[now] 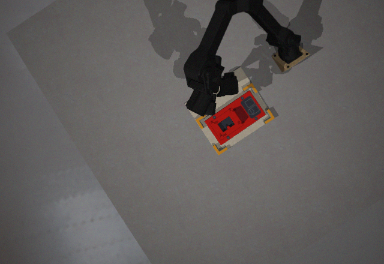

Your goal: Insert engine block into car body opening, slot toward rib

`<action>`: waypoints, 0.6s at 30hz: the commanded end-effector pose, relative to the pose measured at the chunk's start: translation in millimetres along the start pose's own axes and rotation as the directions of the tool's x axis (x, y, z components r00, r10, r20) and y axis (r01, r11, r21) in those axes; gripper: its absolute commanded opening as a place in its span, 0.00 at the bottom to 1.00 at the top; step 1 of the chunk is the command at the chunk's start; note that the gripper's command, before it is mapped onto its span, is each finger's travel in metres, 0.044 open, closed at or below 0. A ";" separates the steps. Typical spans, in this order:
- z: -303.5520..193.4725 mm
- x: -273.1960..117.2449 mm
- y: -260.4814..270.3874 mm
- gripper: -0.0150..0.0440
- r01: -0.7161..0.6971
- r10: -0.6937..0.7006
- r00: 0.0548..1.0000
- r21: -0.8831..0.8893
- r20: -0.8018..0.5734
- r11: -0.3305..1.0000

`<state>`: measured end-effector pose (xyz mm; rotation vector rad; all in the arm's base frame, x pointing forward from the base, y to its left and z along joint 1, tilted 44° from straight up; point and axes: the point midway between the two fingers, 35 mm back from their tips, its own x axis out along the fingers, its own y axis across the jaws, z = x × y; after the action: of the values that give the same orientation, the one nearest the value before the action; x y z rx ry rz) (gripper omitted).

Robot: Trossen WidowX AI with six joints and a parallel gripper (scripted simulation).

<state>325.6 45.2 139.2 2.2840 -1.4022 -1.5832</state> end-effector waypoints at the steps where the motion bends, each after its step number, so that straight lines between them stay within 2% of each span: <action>1: 5.7 2.6 -8.5 0.25 -0.001 0.001 1.000 0.111 0.004 0.994; 9: 13.5 8.3 -21.9 0.25 -0.006 0.003 1.000 0.361 0.007 0.932; 18: 23.0 15.0 -36.4 0.25 -0.012 0.007 1.000 0.614 0.011 0.790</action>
<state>332.7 62.0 106.8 2.5368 -2.0915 -1.3001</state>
